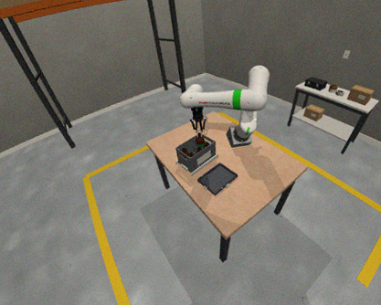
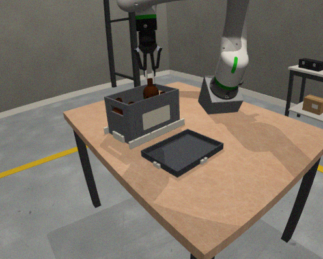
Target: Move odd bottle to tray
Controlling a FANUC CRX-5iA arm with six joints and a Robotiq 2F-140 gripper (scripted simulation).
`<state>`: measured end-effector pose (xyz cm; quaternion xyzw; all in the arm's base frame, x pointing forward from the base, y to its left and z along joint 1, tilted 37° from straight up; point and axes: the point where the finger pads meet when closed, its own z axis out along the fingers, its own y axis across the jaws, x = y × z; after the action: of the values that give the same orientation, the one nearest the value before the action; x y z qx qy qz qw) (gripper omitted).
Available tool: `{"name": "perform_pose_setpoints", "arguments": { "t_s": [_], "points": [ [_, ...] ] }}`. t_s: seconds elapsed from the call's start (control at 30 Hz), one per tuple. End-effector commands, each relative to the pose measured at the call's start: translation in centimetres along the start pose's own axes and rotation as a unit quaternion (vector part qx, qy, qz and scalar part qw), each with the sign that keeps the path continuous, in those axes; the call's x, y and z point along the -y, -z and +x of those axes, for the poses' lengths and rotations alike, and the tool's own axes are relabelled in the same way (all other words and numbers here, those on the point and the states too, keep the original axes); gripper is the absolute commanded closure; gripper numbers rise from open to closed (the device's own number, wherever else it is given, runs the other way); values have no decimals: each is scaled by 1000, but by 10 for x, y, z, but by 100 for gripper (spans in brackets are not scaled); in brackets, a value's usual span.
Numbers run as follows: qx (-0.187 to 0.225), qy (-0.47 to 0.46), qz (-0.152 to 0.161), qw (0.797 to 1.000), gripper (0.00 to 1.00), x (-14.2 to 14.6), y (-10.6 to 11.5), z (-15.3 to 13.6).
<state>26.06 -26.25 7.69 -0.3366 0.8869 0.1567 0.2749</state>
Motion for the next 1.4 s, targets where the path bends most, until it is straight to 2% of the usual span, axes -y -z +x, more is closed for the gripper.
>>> {"name": "perform_pose_setpoints", "arguments": {
  "t_s": [0.0, 0.63, 1.37],
  "points": [
    [0, 0, 1, 1000, 90, 0, 3, 0],
    [0, 0, 1, 1000, 90, 0, 23, 0],
    [0, 0, 1, 1000, 90, 0, 31, 0]
  ]
}}
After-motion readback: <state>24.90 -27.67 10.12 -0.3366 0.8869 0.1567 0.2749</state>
